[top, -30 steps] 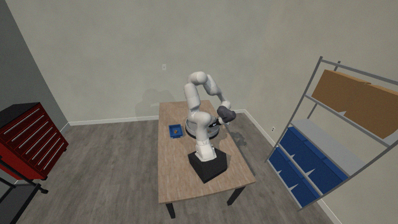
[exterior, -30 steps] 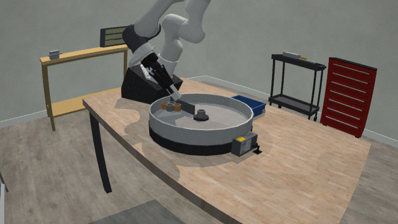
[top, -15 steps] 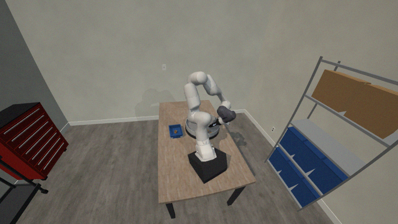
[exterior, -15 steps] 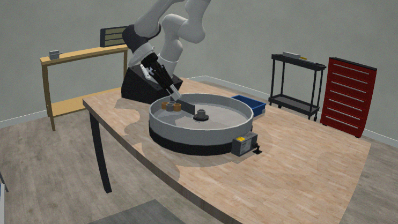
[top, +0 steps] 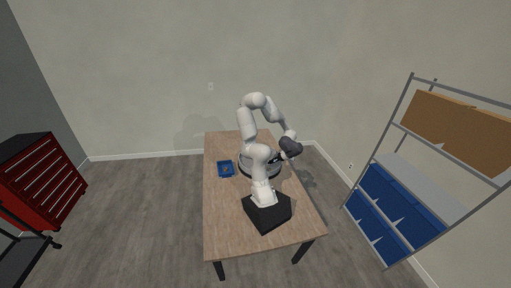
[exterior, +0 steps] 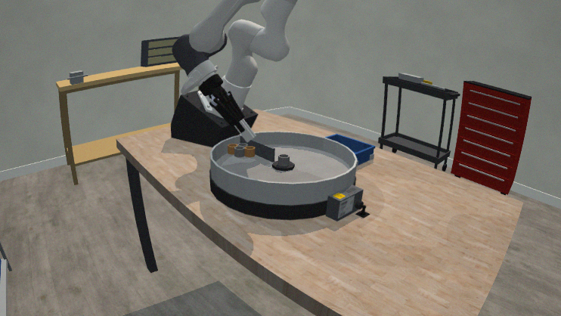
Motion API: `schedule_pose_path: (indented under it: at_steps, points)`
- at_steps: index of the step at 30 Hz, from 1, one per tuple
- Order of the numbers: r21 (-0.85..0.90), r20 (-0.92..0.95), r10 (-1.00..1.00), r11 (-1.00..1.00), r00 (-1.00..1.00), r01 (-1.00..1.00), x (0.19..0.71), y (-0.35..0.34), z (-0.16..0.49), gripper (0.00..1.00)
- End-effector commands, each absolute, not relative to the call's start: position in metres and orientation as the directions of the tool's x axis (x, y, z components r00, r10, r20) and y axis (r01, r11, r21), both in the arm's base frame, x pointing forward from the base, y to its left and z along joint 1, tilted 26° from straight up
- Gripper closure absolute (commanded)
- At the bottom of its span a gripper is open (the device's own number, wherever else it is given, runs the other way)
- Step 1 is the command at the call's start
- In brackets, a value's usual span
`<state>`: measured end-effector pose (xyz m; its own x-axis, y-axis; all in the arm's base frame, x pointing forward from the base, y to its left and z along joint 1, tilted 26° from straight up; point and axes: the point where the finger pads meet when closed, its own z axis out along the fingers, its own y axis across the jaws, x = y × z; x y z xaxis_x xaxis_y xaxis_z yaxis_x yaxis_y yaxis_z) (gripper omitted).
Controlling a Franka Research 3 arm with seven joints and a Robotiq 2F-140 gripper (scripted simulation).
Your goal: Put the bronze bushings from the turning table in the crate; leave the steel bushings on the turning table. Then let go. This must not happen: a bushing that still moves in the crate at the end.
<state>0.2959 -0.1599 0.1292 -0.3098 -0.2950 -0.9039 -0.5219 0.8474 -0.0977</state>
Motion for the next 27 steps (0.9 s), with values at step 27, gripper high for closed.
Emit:
schedule_pose_path:
  at_steps: [27]
  points:
    - [-0.101,-0.903,-0.298,0.847,-0.31,-0.522,0.304,-0.159,0.111,0.94]
